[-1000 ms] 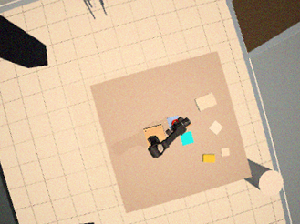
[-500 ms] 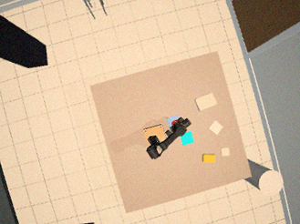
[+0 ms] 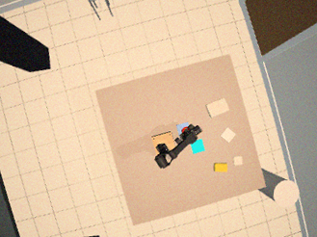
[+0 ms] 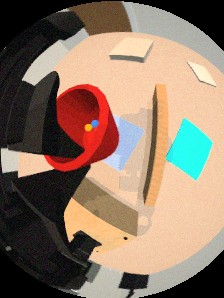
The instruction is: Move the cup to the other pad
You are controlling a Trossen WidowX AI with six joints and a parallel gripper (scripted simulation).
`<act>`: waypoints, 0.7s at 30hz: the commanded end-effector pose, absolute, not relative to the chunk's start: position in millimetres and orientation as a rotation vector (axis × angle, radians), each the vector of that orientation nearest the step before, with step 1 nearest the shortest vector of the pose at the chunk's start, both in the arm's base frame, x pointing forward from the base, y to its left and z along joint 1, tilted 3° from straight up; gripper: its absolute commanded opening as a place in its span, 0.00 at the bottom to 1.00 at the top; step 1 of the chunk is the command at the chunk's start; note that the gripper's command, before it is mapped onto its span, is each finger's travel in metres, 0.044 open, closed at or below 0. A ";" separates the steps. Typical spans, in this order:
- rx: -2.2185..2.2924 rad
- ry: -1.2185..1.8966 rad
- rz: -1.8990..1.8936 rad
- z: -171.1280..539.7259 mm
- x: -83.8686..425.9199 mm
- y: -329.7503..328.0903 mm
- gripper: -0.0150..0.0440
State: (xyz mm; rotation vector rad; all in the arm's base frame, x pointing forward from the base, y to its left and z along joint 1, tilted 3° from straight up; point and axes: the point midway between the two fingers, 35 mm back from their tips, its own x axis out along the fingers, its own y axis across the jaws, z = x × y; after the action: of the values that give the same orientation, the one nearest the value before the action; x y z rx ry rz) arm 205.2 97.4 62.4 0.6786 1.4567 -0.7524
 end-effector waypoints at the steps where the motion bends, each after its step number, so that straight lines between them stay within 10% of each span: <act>1: 0.678 1.457 -0.750 62.5 207.2 94.8 0.25; 21: 0.679 1.454 -0.748 63.4 225.4 65.2 0.25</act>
State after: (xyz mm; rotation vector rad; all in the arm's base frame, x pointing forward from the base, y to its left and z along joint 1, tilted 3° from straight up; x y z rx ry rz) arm 220.6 68.9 61.9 0.6796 1.4628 -0.7530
